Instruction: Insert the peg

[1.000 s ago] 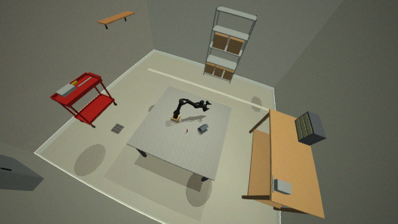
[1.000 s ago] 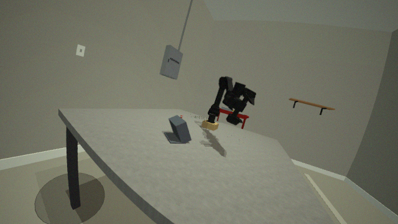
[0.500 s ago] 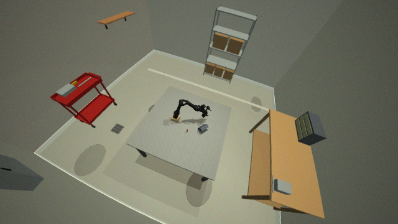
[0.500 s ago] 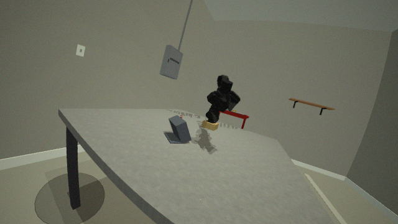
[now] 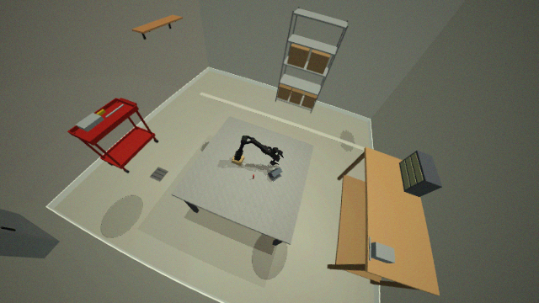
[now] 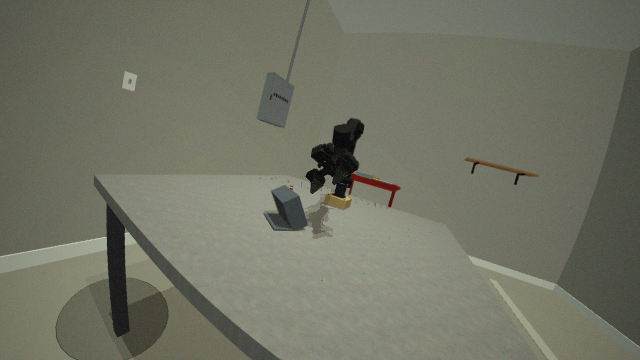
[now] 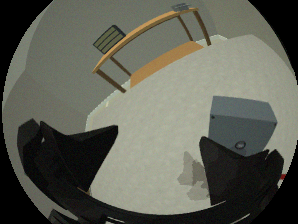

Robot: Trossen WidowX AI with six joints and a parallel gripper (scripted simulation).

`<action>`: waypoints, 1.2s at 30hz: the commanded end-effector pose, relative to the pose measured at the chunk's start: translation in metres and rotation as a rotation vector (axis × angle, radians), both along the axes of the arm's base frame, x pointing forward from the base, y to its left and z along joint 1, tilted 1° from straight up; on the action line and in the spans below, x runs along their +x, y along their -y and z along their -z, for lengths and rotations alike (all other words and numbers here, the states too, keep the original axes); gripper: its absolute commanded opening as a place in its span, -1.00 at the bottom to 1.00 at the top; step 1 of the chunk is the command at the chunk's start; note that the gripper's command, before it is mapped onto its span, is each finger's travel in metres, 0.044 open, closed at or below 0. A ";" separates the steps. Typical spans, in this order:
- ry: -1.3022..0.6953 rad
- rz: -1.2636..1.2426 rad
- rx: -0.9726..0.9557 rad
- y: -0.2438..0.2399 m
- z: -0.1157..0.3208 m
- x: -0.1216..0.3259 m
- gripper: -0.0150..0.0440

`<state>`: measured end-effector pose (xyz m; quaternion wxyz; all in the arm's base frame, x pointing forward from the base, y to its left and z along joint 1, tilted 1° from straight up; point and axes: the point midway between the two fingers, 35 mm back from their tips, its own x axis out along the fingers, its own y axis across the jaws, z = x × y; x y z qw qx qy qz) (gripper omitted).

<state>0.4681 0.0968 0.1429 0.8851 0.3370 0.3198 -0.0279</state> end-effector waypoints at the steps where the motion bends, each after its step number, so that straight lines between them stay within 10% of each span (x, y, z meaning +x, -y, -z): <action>1: -0.047 -0.008 -0.078 0.025 0.006 -0.005 1.00; 36: -0.570 -0.211 -0.460 0.196 0.053 -0.114 1.00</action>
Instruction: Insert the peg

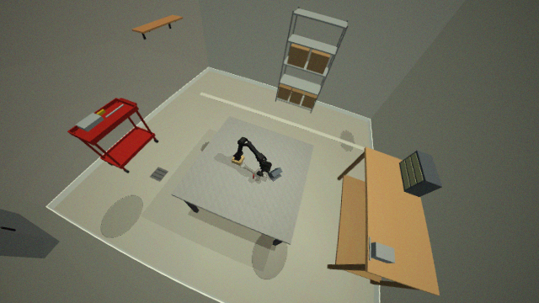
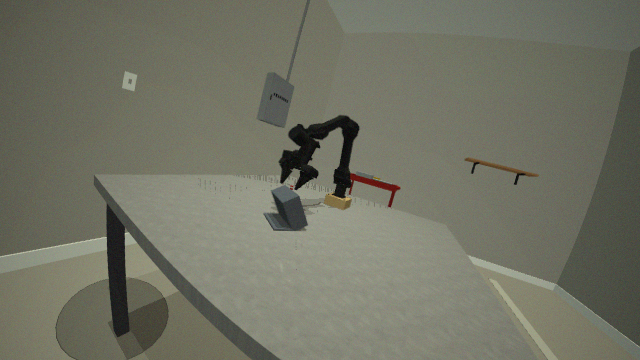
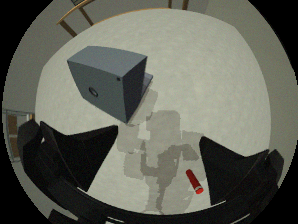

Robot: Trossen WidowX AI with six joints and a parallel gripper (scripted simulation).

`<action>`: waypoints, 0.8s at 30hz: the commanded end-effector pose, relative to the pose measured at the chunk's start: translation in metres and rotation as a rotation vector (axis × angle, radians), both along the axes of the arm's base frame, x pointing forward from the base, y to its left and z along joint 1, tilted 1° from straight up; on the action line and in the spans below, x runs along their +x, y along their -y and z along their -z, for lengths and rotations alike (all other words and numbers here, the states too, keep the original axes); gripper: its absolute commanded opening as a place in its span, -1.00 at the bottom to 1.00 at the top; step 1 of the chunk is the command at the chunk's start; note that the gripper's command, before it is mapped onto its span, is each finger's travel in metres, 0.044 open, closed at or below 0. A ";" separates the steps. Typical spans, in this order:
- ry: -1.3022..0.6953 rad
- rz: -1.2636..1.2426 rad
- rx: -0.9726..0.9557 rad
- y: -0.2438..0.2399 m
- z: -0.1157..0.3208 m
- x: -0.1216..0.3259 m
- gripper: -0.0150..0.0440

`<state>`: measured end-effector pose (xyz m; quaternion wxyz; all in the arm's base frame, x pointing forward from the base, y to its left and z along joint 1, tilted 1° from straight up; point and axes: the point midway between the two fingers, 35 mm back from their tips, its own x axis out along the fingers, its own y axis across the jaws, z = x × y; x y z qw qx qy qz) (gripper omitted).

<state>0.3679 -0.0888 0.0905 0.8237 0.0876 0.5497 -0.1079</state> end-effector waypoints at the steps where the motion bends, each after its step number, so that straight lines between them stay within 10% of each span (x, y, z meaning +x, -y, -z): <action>1: -0.067 -0.036 -0.010 0.014 0.001 -0.018 1.00; 24: -0.357 -0.203 0.045 0.058 0.001 -0.105 1.00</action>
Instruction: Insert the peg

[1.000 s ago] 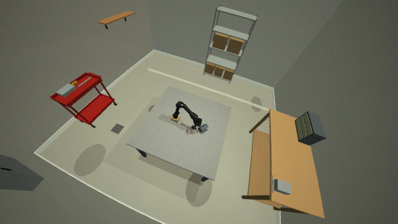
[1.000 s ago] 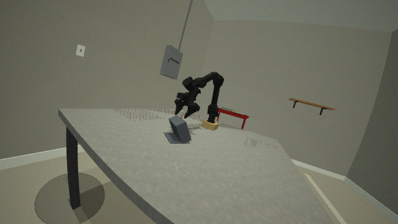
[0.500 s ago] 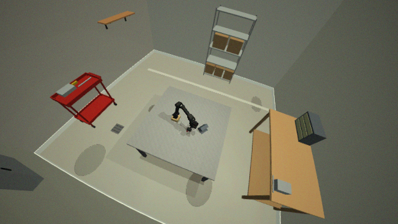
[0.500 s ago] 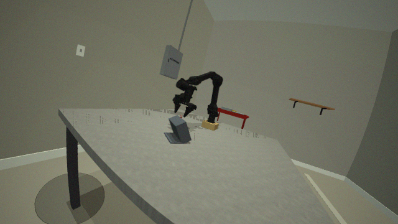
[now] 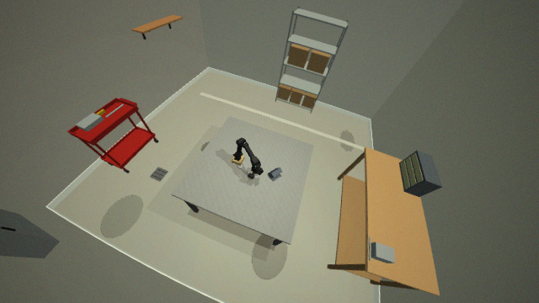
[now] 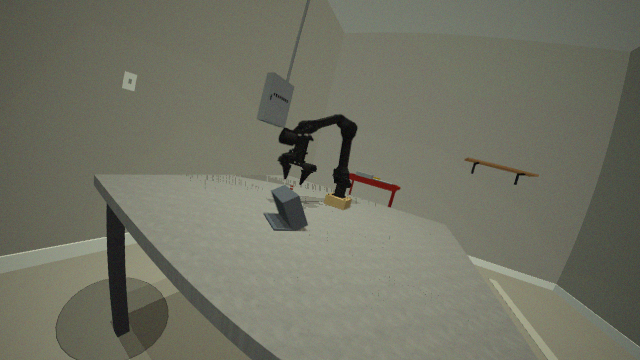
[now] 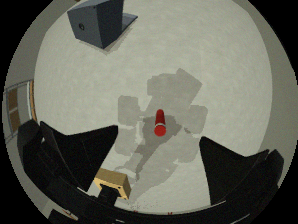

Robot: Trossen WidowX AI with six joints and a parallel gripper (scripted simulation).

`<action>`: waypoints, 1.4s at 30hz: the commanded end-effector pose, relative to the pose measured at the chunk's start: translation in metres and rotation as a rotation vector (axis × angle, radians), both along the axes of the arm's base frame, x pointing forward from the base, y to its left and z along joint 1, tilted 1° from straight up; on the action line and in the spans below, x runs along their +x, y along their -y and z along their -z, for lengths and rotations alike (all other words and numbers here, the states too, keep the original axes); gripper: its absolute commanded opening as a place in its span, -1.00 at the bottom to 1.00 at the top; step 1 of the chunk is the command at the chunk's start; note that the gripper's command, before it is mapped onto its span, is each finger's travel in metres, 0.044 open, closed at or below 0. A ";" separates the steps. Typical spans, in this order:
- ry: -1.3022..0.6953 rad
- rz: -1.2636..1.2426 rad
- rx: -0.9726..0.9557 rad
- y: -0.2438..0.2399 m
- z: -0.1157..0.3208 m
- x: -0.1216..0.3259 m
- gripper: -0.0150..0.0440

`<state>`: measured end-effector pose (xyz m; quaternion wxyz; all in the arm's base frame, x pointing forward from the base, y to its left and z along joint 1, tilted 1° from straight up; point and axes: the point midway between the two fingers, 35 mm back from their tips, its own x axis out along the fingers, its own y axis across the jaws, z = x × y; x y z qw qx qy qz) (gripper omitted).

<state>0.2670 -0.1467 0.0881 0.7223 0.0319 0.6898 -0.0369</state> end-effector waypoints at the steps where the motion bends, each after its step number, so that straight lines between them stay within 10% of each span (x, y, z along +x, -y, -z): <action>1: -0.014 -0.019 0.012 0.001 -0.001 -0.004 1.00; 42: -0.014 -0.019 0.012 0.000 0.061 -0.002 1.00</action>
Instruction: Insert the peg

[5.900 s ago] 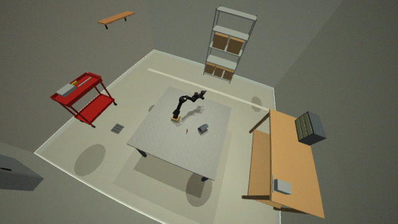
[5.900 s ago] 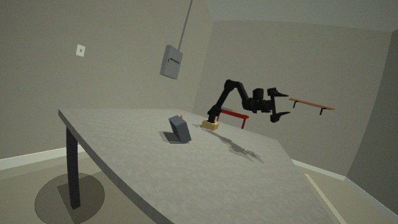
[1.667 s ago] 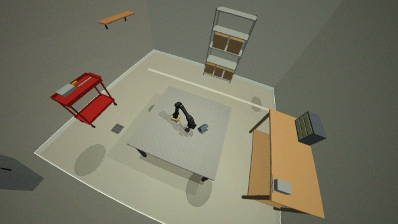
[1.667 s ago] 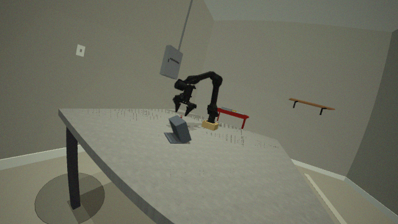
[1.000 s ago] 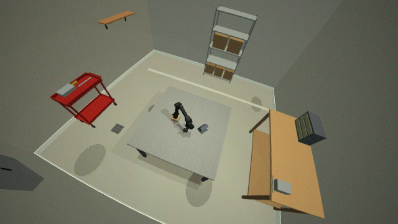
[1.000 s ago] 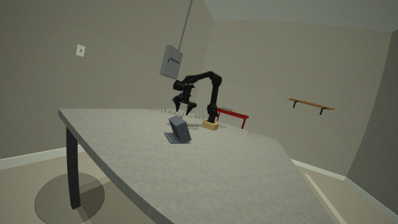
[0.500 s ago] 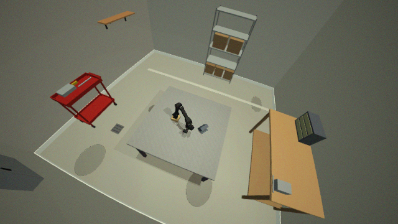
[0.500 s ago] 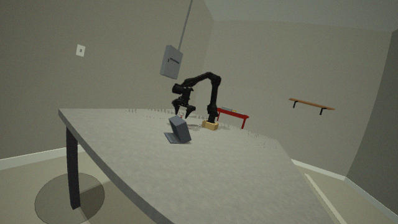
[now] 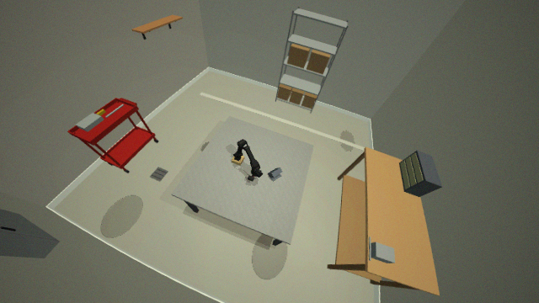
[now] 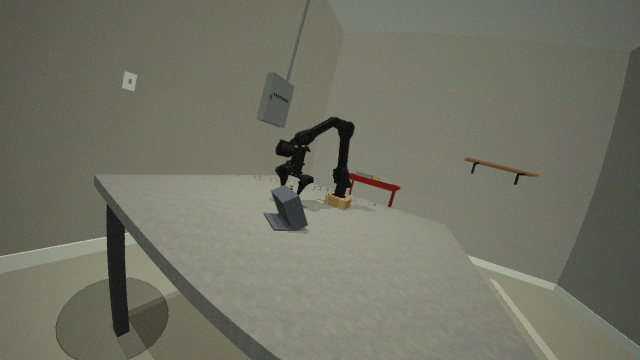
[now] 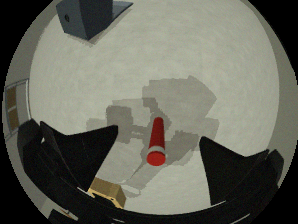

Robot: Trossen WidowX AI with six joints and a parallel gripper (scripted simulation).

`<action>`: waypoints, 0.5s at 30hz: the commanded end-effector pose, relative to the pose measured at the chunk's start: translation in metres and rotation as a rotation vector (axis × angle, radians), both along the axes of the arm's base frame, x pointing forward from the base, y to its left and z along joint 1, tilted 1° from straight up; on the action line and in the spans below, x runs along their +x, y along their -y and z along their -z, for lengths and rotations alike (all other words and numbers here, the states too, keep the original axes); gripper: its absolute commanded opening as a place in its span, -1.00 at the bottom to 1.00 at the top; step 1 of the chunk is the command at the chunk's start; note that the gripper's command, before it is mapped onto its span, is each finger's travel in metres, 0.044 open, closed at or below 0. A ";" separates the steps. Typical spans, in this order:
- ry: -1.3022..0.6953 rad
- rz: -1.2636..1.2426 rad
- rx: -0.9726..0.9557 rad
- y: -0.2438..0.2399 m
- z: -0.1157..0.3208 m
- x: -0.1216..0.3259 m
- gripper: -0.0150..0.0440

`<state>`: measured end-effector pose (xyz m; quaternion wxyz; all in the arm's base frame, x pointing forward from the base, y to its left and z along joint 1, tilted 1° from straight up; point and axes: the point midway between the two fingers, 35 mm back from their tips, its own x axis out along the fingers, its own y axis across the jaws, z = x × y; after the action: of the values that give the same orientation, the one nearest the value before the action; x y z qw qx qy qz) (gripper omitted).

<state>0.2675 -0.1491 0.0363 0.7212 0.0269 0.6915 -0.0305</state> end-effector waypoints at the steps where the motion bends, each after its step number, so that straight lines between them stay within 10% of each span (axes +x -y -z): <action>1: -0.010 -0.003 0.011 -0.002 0.010 -0.002 1.00; 8: -0.010 -0.003 0.011 -0.002 0.010 -0.002 1.00; 15: -0.005 0.000 0.003 -0.001 0.007 -0.001 0.38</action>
<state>0.2660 -0.1482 0.0291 0.7188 0.0277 0.6940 -0.0294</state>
